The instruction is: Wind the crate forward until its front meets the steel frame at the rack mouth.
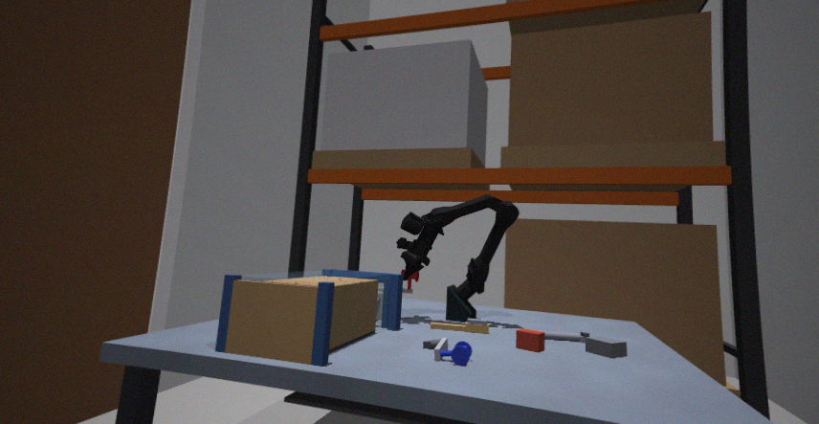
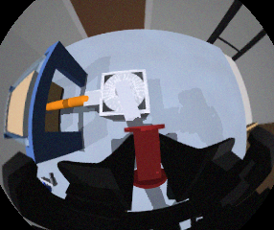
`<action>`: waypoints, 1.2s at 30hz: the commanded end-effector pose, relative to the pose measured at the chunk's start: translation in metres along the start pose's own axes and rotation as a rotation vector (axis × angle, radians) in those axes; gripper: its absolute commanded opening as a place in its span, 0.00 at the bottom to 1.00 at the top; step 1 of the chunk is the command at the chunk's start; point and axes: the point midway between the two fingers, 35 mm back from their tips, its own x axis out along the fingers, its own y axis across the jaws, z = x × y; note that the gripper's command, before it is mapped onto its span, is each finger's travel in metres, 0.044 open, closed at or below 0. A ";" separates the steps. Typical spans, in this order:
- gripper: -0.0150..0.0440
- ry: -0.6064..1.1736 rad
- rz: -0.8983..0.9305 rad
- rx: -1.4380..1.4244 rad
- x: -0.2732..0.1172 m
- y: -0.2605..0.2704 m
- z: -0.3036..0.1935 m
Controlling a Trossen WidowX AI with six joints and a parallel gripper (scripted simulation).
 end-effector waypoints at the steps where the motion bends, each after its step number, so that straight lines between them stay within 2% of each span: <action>1: 0.25 -0.010 -0.034 0.013 0.004 -0.017 0.004; 36: 0.25 -0.013 -0.036 0.014 0.017 -0.058 0.038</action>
